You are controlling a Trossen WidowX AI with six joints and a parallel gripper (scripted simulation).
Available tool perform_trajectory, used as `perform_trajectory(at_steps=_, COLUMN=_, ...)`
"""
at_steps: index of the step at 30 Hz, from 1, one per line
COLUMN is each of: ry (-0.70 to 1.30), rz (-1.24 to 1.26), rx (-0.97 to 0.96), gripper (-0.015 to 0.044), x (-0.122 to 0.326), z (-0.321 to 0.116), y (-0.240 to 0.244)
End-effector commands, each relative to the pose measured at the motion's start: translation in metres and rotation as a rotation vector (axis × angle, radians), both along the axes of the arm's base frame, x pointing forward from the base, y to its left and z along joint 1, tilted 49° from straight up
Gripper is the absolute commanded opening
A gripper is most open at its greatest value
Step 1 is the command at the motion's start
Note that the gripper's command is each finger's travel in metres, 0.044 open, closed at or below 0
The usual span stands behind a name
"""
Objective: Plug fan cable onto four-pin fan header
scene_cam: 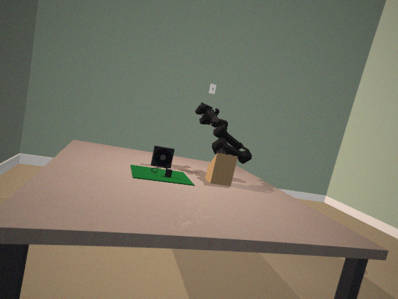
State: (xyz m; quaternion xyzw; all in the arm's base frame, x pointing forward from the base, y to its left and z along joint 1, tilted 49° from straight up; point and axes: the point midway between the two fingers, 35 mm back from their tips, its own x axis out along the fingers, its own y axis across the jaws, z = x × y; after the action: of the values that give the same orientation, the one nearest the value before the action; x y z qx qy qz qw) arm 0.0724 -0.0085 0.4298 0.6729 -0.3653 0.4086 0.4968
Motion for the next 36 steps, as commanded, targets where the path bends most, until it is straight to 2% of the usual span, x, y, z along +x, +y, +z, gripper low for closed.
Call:
perform_trajectory(at_steps=1, ry=0.0, rz=0.0, rx=0.0, gripper=0.0026, x=0.0, z=0.0, y=0.0)
perform_trajectory(at_steps=4, ry=0.045, rz=-0.003, rx=-0.013, gripper=0.0105, x=0.011, z=0.0, y=0.003)
perform_trajectory(at_steps=9, ry=0.37, rz=-0.025, rx=-0.123, gripper=0.0236, x=0.088, z=-0.009, y=0.03)
perform_trajectory(at_steps=17, ry=0.911, rz=-0.112, rx=-0.374, gripper=0.044, x=0.198, z=-0.074, y=0.07)
perform_trajectory(at_steps=26, ry=1.511, rz=-0.236, rx=-0.74, gripper=0.044, x=0.268, z=-0.193, y=0.093)
perform_trajectory(at_steps=36, ry=2.127, rz=-0.387, rx=-1.258, gripper=0.044, x=0.273, z=-0.321, y=0.087)
